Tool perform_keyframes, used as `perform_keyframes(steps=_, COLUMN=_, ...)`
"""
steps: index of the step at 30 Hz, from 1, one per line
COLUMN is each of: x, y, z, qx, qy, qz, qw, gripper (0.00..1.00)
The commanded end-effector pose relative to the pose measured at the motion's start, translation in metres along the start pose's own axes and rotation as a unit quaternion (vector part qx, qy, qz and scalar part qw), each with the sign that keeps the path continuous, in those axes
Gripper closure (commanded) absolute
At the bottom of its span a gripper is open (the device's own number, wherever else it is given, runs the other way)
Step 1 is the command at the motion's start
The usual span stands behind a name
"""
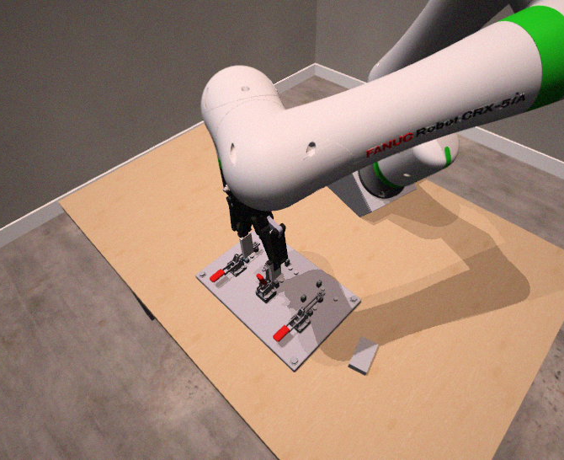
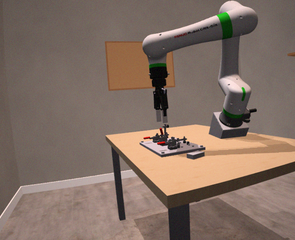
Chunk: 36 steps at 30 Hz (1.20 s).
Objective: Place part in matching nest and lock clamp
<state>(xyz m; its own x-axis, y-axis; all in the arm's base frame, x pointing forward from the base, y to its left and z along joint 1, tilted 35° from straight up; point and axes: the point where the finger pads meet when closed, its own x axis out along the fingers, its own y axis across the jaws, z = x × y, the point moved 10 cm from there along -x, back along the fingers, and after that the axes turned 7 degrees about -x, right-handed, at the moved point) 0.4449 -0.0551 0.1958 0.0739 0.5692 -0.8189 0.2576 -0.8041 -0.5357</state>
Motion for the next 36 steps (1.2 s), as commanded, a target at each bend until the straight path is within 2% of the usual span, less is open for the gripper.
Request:
perform_keyframes(steps=1, x=-0.004, y=0.0, z=0.0, qx=0.0, qy=0.0, qz=0.0, qw=1.0, gripper=0.42)
perform_keyframes(steps=17, x=-0.046, y=0.0, z=0.0, qx=0.0, qy=0.0, qz=0.0, qw=1.0, gripper=0.42)
perform_keyframes(steps=29, x=-0.048, y=-0.002, z=0.0, qx=0.0, qy=0.0, qz=0.0, qw=1.0, gripper=0.42)
perform_keyframes(steps=36, x=-0.048, y=-0.021, z=0.001, qx=0.0, qy=0.0, qz=0.0, qw=1.0, gripper=0.42)
